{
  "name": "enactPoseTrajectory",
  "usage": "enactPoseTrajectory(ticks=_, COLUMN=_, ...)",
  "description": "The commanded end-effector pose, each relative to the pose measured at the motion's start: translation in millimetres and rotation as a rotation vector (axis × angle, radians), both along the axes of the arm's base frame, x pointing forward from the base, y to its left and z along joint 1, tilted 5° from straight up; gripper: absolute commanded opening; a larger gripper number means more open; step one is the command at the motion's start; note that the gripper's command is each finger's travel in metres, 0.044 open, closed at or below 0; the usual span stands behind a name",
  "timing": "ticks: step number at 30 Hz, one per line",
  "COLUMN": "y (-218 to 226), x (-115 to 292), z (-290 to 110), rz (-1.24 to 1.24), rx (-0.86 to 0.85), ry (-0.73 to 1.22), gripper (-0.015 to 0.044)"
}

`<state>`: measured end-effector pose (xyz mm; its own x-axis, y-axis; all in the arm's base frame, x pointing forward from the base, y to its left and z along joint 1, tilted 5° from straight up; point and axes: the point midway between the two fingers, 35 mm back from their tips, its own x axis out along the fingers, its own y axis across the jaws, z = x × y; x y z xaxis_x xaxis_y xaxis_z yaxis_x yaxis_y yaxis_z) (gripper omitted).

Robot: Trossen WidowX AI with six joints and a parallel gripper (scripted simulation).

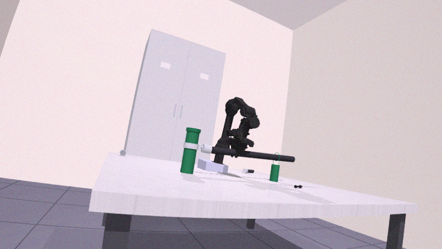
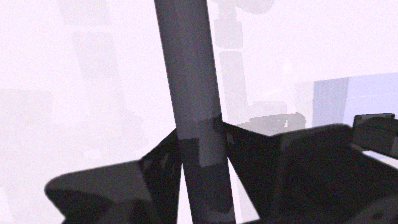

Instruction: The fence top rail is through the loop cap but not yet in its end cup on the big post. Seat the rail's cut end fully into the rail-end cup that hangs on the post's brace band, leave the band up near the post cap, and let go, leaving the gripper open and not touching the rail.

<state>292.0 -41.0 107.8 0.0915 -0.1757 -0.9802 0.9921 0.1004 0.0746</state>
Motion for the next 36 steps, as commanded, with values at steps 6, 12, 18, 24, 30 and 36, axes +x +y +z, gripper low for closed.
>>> enactPoseTrajectory(ticks=6, y=-15.0, x=1.4, z=-1.0, rz=0.000, rx=-0.007, ry=0.002, gripper=0.0000)
enactPoseTrajectory(ticks=12, y=-15.0, x=1.4, z=-1.0, rz=0.000, rx=-0.007, ry=0.002, gripper=0.0000)
enactPoseTrajectory(ticks=18, y=-15.0, x=1.4, z=-1.0, rz=0.000, rx=-0.007, ry=0.002, gripper=0.0000)
enactPoseTrajectory(ticks=24, y=-15.0, x=1.4, z=-1.0, rz=0.000, rx=-0.007, ry=0.002, gripper=0.0000)
enactPoseTrajectory(ticks=30, y=-15.0, x=1.4, z=-1.0, rz=0.000, rx=-0.007, ry=0.002, gripper=0.0000)
enactPoseTrajectory(ticks=36, y=-15.0, x=1.4, z=-1.0, rz=0.000, rx=-0.007, ry=0.002, gripper=0.0000)
